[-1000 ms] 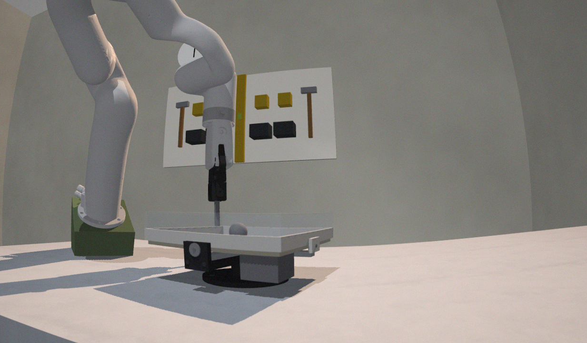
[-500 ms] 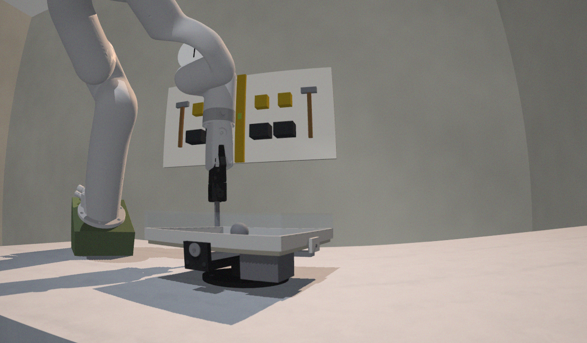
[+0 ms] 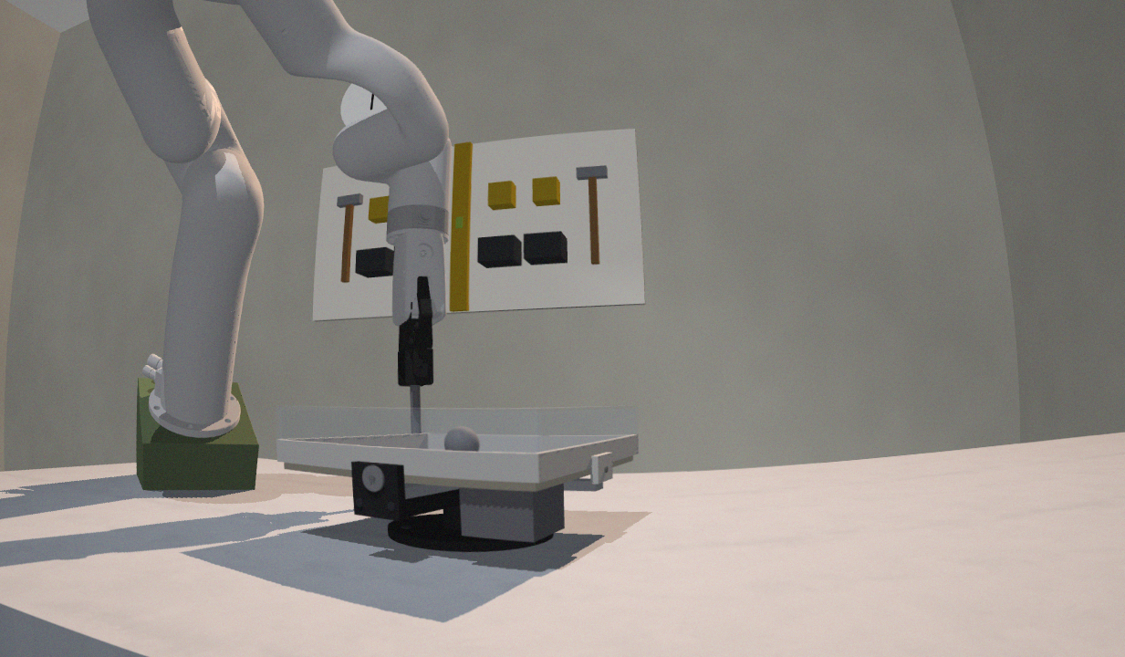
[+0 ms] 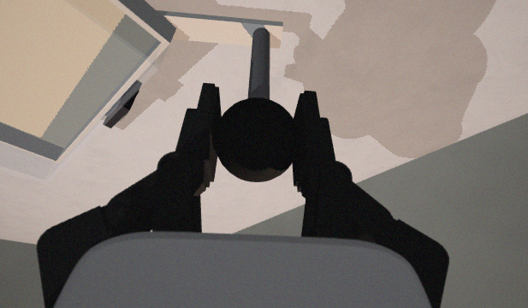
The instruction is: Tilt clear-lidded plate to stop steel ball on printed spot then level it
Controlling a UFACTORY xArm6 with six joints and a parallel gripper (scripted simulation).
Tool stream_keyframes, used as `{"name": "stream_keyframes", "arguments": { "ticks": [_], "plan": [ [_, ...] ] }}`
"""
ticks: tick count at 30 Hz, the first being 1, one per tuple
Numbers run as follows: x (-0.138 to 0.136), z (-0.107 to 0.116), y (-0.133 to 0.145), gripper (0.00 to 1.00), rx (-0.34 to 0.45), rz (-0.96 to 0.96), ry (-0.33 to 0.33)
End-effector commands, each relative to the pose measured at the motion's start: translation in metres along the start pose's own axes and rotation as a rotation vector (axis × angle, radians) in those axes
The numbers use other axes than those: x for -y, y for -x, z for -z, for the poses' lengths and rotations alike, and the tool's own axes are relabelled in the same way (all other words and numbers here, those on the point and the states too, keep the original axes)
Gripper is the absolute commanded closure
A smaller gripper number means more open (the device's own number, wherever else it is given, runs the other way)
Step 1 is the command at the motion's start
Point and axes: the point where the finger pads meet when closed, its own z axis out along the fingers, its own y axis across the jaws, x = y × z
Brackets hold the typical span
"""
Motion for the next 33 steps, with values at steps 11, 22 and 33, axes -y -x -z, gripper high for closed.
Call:
{"name": "stream_keyframes", "arguments": {
  "ticks": [11, 22, 33],
  "plan": [
    [-0.0005, -0.0008, 0.0020, 1.00, -0.001, 0.000, 0.000],
    [0.0003, 0.0011, 0.0012, 1.00, -0.001, 0.000, 0.000],
    [0.0006, 0.0018, 0.0010, 1.00, -0.001, 0.000, 0.000]
  ]
}}
